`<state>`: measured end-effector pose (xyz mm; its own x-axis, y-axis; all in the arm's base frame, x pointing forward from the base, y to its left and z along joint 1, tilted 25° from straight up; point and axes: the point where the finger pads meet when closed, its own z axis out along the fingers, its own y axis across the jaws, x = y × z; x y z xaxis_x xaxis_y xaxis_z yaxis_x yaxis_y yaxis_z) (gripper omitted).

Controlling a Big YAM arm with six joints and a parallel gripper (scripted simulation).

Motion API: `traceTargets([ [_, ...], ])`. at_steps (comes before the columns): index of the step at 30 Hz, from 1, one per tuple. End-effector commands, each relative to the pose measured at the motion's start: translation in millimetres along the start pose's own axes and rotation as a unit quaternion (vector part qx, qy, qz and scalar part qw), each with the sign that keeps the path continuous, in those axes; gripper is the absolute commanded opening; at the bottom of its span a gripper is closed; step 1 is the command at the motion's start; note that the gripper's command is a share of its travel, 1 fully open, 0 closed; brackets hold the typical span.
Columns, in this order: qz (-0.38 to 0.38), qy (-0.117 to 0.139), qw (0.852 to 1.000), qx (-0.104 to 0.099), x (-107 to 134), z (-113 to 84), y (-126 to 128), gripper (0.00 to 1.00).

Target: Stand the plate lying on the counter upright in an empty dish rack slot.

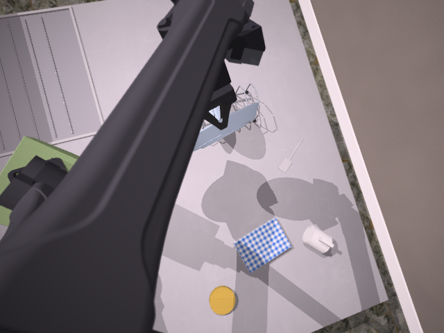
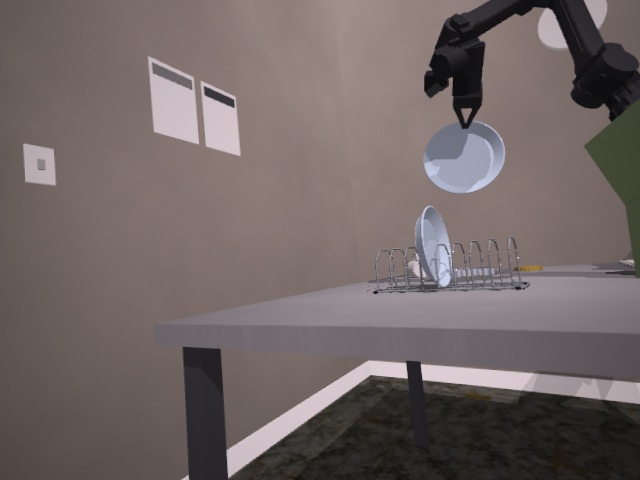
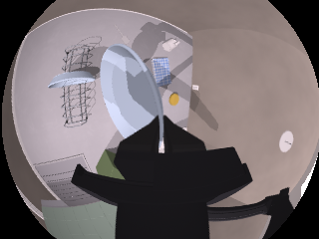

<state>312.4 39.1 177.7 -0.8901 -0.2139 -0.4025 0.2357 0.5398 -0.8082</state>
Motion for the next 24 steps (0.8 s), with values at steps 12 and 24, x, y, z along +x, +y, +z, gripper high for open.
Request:
traceTargets([
  [12, -0.187, -0.143, 0.972, -0.014, -13.6, -36.4, 35.9, 0.0],
  [24, -0.286, -0.222, 0.932, -0.012, -19.1, -55.0, 57.0, 0.0],
])
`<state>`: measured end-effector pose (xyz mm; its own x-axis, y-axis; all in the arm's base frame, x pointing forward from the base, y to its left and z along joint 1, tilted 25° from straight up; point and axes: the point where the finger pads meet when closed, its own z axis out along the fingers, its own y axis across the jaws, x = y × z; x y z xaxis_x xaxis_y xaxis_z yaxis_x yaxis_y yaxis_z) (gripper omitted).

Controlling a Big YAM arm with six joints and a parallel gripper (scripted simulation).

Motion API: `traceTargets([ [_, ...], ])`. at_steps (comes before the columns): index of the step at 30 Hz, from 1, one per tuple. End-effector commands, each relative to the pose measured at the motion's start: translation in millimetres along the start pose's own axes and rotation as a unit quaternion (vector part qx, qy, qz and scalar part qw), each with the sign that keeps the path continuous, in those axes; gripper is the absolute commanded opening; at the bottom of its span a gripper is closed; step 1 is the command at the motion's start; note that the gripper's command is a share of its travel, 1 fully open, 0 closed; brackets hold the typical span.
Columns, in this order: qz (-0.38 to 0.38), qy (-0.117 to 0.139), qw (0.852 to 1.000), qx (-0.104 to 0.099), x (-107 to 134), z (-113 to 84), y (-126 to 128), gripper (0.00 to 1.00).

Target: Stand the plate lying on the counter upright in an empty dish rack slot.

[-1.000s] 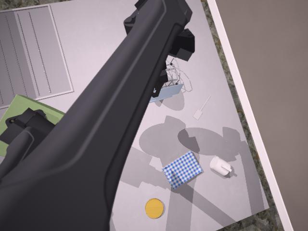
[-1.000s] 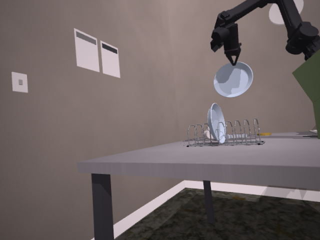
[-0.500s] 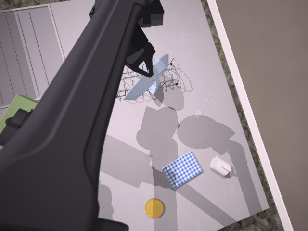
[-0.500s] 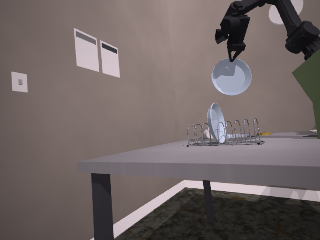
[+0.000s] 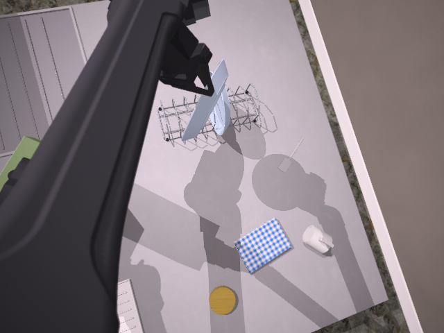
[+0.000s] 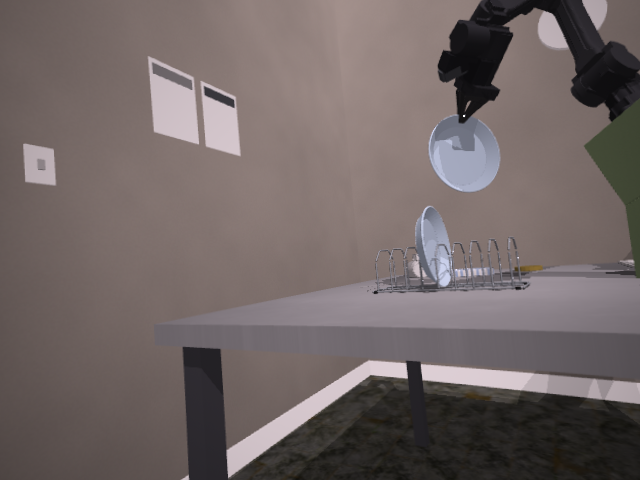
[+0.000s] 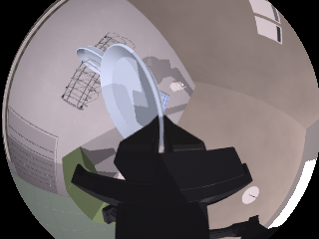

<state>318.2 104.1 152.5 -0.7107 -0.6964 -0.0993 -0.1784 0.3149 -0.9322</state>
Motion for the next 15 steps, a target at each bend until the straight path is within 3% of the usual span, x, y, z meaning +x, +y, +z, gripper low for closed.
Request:
traceTargets([
  [1, -0.052, -0.058, 0.997, -0.002, -14.9, -12.0, -4.6, 0.0],
  [4, -0.059, -0.064, 0.996, -0.001, -16.4, -13.0, -3.7, 0.0],
  [15, -0.134, -0.123, 0.983, 0.003, -31.4, -23.0, 6.0, 0.0],
])
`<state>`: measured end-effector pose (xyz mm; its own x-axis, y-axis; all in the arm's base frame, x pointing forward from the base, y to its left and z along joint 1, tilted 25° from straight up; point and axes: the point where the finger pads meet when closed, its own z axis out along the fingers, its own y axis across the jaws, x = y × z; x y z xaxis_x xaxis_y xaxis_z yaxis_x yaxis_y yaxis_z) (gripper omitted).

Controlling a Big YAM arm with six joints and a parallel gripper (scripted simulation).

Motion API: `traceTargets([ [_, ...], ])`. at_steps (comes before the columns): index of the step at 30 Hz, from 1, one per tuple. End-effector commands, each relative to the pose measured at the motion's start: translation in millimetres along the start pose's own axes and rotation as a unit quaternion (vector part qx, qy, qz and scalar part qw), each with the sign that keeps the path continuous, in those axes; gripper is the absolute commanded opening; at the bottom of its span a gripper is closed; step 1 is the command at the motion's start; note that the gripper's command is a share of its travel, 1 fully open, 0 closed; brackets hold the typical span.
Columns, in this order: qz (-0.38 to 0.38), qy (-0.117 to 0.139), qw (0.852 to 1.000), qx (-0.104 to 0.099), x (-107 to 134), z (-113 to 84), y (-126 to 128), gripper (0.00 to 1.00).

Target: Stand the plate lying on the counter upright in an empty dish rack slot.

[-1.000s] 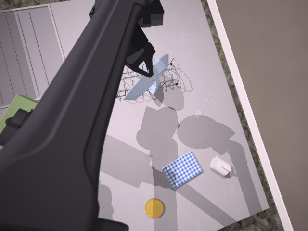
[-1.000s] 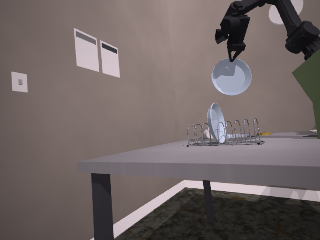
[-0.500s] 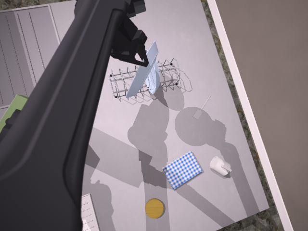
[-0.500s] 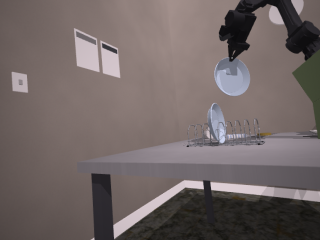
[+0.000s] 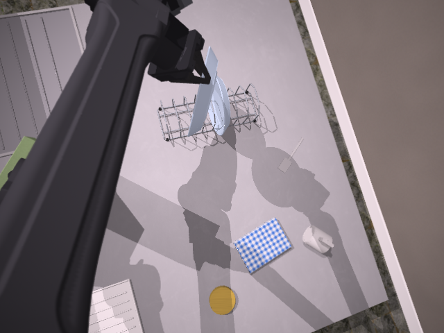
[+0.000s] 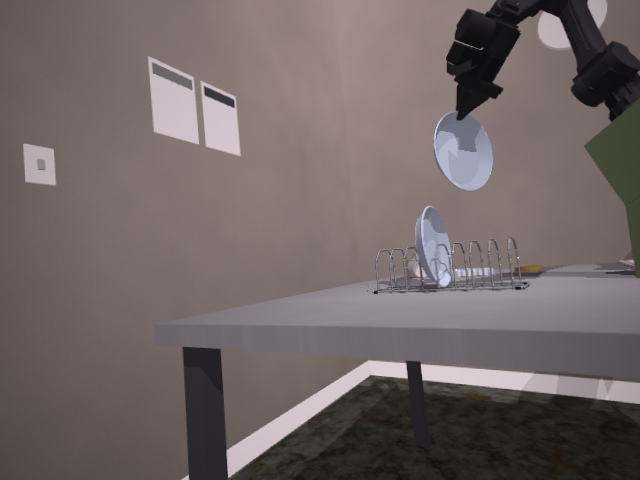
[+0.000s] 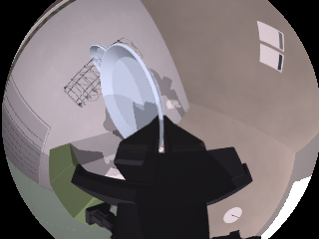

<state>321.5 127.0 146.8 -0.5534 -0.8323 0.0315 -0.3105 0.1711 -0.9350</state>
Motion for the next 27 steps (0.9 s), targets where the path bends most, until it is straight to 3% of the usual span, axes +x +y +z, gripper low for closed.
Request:
traceTargets([
  [1, -0.045, -0.053, 0.998, 0.011, -15.5, -11.1, -8.1, 0.0],
  [19, -0.133, -0.12, 0.984, 0.017, -36.0, -19.8, -0.7, 0.0],
  [27, -0.152, -0.138, 0.978, 0.02, -43.5, -22.9, -1.3, 0.0],
])
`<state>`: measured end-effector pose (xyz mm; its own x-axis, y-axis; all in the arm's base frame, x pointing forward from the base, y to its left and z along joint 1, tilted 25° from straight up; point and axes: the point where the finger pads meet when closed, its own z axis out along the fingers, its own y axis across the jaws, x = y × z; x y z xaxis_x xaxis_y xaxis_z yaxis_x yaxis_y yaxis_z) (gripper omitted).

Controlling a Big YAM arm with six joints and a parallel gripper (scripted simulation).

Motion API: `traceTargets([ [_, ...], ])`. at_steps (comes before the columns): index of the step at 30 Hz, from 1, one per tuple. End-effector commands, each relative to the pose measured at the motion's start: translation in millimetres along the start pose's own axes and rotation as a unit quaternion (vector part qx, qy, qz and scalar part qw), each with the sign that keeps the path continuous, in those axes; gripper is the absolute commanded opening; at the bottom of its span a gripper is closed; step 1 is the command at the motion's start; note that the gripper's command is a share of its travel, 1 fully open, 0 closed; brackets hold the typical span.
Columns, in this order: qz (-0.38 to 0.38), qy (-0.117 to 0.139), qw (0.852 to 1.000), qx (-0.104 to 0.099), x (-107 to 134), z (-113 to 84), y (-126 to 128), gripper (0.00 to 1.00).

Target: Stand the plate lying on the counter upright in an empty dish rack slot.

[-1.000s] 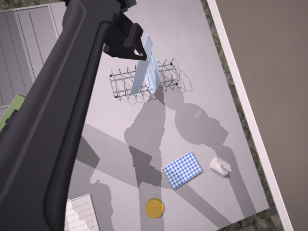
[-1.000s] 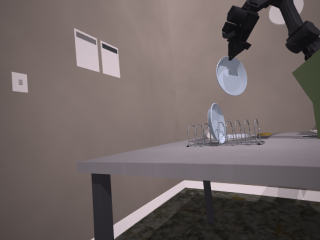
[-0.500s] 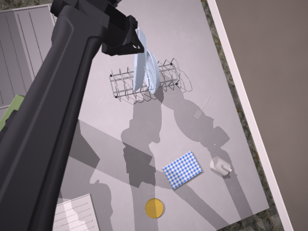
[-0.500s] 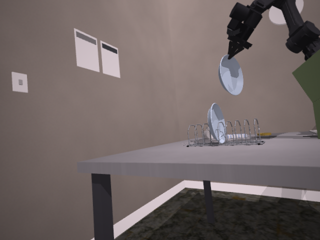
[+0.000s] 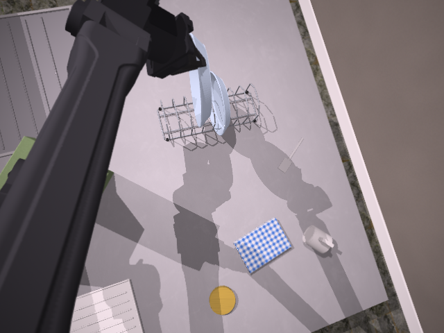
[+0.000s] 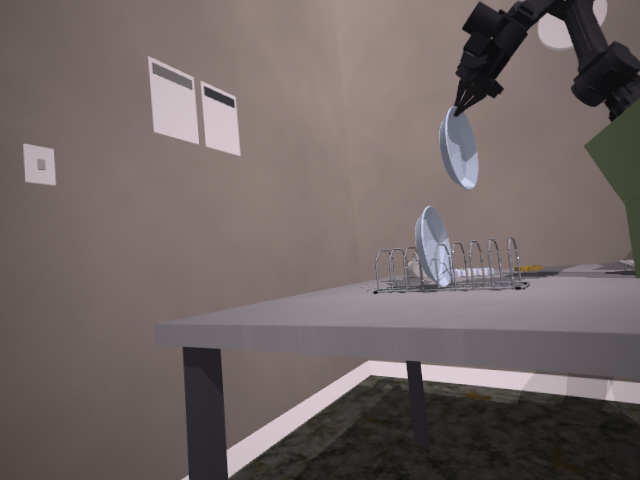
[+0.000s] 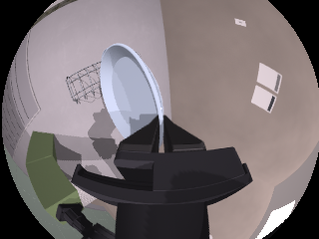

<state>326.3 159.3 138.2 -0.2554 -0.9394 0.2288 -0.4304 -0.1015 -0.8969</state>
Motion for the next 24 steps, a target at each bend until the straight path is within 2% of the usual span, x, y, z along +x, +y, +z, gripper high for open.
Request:
traceTargets([
  [1, -0.007, -0.027, 0.999, 0.022, -12.8, -9.9, -18.1, 0.0],
  [11, -0.026, -0.042, 0.998, 0.025, -18.7, -11.1, -20.0, 0.0],
  [24, -0.03, -0.045, 0.998, 0.026, -20.2, -11.5, -21.7, 0.0],
])
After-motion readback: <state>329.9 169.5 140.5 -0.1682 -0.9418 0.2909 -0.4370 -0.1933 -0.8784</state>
